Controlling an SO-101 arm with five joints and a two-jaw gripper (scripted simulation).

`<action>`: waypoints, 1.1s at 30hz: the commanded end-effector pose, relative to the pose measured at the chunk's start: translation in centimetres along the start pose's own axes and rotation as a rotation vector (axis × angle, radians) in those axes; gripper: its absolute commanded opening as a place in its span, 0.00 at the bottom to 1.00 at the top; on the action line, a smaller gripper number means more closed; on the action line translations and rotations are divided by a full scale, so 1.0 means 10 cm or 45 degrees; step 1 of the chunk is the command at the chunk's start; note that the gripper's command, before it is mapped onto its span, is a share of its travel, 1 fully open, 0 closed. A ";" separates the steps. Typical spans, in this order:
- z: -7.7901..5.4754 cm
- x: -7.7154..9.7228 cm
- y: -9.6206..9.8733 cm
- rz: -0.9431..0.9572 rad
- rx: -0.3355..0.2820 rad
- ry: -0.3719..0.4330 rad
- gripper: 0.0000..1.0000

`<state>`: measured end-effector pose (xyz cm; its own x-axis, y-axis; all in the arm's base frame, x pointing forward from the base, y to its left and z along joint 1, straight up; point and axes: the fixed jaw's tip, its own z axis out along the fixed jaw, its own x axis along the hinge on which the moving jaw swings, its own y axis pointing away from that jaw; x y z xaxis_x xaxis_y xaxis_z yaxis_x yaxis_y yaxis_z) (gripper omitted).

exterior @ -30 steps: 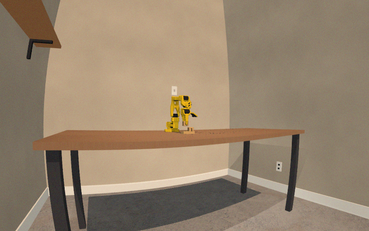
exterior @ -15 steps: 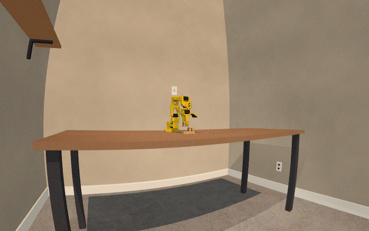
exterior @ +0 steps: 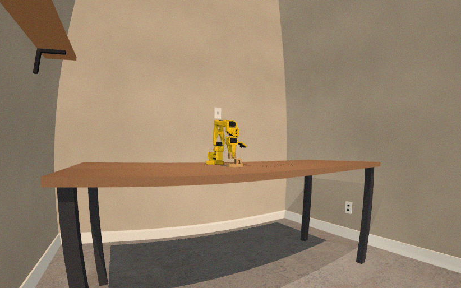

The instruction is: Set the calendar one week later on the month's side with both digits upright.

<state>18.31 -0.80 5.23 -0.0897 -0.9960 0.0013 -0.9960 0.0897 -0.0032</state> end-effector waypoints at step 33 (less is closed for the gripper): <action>0.09 -0.02 -0.03 0.001 0.046 -0.005 0.00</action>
<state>18.31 -0.80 4.19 -0.0897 -0.9960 0.0009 -0.9959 0.0897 -0.0118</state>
